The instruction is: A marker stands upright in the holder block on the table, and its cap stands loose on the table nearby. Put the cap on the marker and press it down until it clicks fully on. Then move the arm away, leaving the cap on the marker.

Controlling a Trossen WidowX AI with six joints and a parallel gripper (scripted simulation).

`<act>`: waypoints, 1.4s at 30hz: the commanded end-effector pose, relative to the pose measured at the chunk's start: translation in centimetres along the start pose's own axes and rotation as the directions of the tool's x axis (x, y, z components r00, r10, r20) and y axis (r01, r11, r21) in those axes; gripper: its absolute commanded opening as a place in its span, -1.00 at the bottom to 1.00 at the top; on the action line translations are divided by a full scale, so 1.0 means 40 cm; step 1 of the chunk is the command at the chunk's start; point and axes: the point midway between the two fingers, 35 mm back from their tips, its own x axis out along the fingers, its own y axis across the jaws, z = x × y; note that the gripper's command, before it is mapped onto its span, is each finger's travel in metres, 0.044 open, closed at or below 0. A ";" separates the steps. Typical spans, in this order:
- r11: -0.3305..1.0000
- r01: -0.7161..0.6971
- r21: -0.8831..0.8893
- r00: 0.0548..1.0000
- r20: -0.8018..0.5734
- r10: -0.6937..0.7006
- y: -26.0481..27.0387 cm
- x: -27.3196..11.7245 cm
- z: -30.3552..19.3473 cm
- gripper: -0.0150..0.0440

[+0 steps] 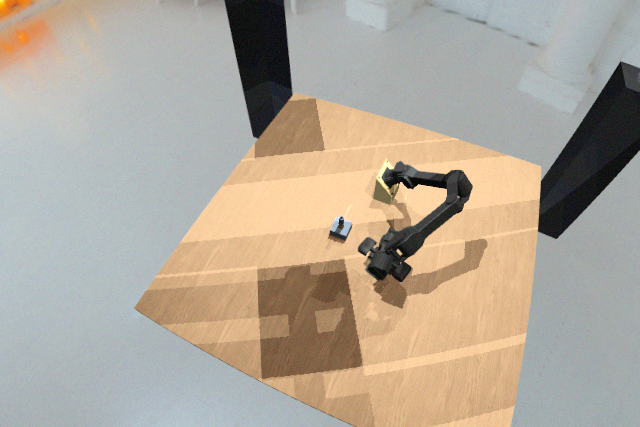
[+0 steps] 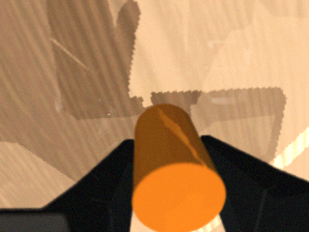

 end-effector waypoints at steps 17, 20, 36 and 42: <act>1.000 -0.003 -0.004 1.000 0.010 0.003 0.001 -0.141 0.004 -0.49; 1.000 -0.001 -0.003 1.000 0.011 0.001 -0.007 -0.143 0.005 -0.49; 0.999 0.034 0.005 0.999 0.029 -0.034 -0.175 -0.196 0.022 -0.49; 0.999 0.039 0.007 0.999 0.038 -0.039 -0.235 -0.216 0.020 -0.49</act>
